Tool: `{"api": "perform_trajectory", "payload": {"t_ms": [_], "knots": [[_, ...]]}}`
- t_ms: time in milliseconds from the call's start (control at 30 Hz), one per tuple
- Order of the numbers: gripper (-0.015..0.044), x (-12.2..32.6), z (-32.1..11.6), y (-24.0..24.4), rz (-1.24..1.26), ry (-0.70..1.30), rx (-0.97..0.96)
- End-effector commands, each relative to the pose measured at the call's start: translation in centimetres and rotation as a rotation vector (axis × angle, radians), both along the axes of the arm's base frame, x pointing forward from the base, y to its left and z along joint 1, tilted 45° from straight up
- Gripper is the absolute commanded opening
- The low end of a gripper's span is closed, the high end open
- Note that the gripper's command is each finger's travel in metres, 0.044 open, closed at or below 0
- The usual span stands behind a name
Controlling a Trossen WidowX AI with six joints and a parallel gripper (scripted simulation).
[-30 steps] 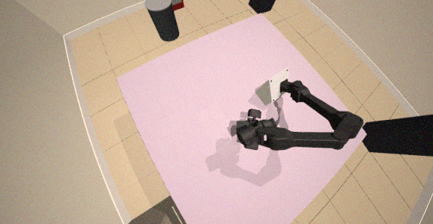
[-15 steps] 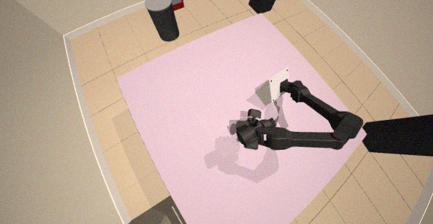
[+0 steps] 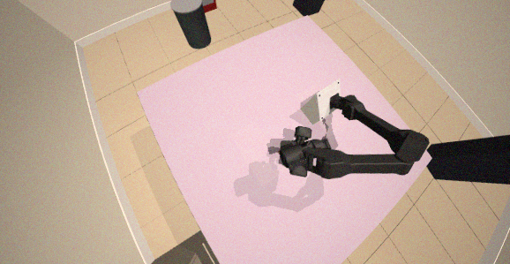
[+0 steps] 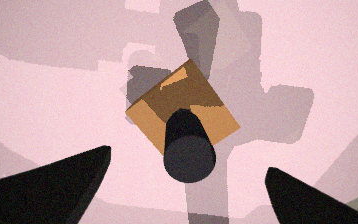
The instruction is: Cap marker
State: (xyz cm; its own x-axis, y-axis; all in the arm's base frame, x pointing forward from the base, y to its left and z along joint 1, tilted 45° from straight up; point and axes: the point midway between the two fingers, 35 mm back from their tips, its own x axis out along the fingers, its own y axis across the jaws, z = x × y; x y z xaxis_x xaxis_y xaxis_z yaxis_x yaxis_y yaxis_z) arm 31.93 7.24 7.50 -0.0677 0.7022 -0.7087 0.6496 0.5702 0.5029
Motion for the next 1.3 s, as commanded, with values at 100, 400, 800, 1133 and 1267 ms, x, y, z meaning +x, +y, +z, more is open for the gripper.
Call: {"api": "perform_trajectory", "payload": {"t_ms": [100,400,800,1133,1267], "knots": [[0.044,0.4,3.0,-3.0,-0.01,-0.022,-0.005],[0.0204,0.4,2.1,-2.6,0.489,-0.515,0.039],[0.0,0.4,2.1,-2.6,0.533,-0.558,0.042],[0.0,0.3,1.6,-2.1,0.533,-0.558,0.043],[0.0,0.3,1.2,-1.7,0.533,-0.558,0.043]]}}
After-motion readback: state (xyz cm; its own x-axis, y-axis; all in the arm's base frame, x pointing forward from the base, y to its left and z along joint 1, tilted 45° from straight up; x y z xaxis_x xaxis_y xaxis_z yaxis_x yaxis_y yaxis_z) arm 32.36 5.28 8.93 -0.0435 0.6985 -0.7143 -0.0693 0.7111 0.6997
